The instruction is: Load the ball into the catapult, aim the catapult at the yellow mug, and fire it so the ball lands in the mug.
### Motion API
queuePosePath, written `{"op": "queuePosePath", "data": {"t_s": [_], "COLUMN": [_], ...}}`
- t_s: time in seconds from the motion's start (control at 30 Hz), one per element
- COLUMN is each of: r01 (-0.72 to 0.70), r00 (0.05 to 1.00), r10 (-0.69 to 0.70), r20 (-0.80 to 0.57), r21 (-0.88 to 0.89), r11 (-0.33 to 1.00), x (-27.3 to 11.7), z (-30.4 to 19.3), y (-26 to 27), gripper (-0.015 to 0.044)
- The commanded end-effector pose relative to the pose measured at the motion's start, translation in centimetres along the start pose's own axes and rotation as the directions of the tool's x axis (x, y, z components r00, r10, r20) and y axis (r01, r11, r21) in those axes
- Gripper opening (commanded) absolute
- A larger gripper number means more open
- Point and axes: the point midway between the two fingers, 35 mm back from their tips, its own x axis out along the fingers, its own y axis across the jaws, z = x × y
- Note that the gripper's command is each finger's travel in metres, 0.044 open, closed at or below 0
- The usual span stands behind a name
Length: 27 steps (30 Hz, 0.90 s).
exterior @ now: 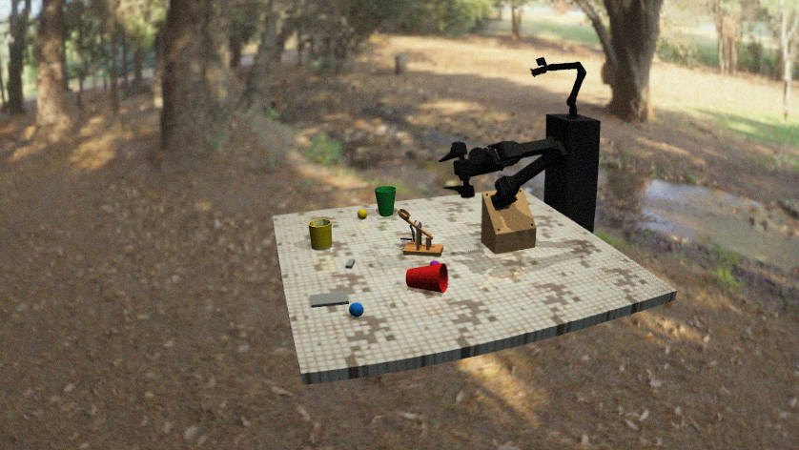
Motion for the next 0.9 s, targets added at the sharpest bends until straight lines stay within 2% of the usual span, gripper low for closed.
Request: {"op": "queuePosePath", "data": {"t_s": [0.0,0.23,0.5,0.87], "r01": [-0.054,-0.153,-0.265,-0.317], "r00": [0.997,0.971,0.896,0.771], "r10": [0.057,0.174,0.328,0.498], "r20": [-0.053,-0.166,-0.299,-0.397], "r21": [0.046,0.131,0.234,0.439], "r11": [0.997,0.979,0.936,0.841], "x": [1.4,4.4,8.2,12.0], "z": [0.0,-0.6,-2.0,-3.9], "y": [0.6,1.9,3.4,4.9], "gripper": [0.0440,0.0440,0.0440,0.0440]}}
